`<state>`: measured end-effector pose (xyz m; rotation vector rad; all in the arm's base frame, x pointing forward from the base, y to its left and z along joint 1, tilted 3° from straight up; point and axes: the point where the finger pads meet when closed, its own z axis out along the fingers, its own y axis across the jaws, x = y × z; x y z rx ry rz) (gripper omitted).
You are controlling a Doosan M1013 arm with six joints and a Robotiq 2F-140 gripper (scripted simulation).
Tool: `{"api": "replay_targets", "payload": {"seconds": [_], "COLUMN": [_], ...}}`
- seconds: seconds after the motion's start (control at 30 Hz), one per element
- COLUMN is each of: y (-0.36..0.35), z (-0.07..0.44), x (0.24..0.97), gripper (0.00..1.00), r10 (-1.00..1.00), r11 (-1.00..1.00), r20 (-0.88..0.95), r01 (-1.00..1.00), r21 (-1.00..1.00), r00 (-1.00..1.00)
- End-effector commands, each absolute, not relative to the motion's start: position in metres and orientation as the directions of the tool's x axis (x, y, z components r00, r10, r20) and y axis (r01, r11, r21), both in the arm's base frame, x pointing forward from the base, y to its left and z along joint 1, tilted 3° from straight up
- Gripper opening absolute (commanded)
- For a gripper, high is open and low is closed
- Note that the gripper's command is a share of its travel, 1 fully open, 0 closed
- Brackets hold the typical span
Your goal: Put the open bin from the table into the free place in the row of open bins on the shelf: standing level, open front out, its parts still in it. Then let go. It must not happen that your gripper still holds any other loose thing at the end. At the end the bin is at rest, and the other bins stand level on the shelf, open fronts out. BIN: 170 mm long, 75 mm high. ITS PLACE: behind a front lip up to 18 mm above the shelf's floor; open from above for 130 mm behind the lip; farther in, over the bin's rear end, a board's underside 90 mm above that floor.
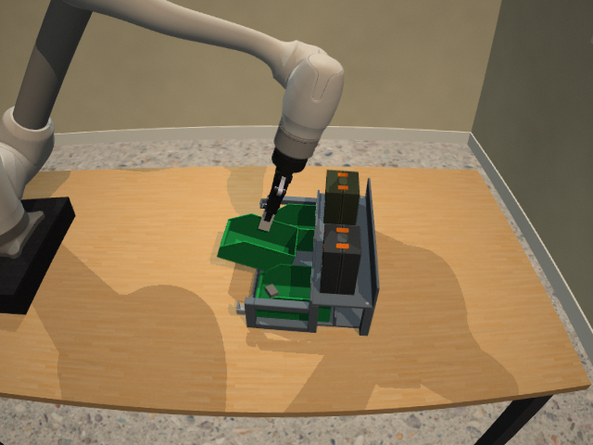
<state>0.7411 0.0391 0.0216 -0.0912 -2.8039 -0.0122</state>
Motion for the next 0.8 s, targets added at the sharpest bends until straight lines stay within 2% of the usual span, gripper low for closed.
{"api": "replay_targets", "payload": {"seconds": [0.0,0.77], "y": [0.0374,0.0373], "z": [0.0215,0.0163], "x": [0.7422,0.7419], "gripper": [0.00,0.00], "r10": [0.060,0.060], "r11": [0.998,0.998], "r20": [0.330,0.330], "r01": [0.064,0.064], "r21": [0.002,0.002], "r00": [-0.942,-0.942]}}
